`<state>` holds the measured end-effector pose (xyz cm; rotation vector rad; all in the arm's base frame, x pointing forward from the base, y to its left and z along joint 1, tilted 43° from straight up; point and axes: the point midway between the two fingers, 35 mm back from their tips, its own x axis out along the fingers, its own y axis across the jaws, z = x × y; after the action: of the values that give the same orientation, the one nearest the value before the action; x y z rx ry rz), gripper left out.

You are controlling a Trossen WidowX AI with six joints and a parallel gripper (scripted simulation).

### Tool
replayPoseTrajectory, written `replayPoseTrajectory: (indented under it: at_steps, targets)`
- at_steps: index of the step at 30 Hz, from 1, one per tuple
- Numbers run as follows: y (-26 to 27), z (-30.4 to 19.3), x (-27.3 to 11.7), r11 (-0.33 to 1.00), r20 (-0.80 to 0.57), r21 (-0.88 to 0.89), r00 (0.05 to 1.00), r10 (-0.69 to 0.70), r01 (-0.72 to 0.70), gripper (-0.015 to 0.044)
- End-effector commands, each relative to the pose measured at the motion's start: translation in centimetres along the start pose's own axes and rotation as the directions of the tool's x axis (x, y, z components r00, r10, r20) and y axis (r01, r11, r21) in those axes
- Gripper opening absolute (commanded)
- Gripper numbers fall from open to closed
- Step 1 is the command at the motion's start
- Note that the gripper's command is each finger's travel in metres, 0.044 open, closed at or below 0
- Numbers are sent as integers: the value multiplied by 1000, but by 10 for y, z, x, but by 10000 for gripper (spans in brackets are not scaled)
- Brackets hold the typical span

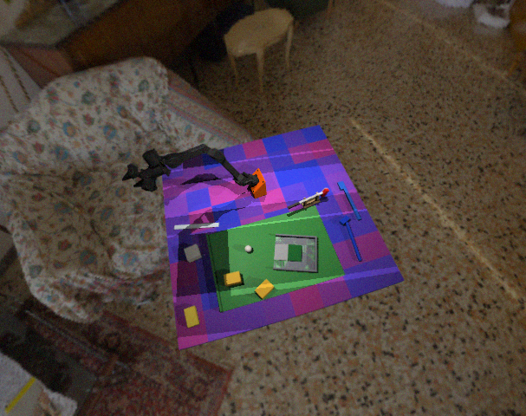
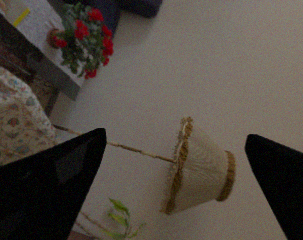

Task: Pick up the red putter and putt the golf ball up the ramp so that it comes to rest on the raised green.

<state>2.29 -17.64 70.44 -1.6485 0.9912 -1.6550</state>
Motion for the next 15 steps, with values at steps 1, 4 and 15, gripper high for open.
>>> replayPoseTrajectory:
  at_steps: [1,4,15]
  targets:
    - [1,1,0,1000,3,5,1000,2,-2,426]
    - [8,13,1,997,49,78,999,23,-27,440]
    - [106,175,10,940,407,110,877,253,-322,440]
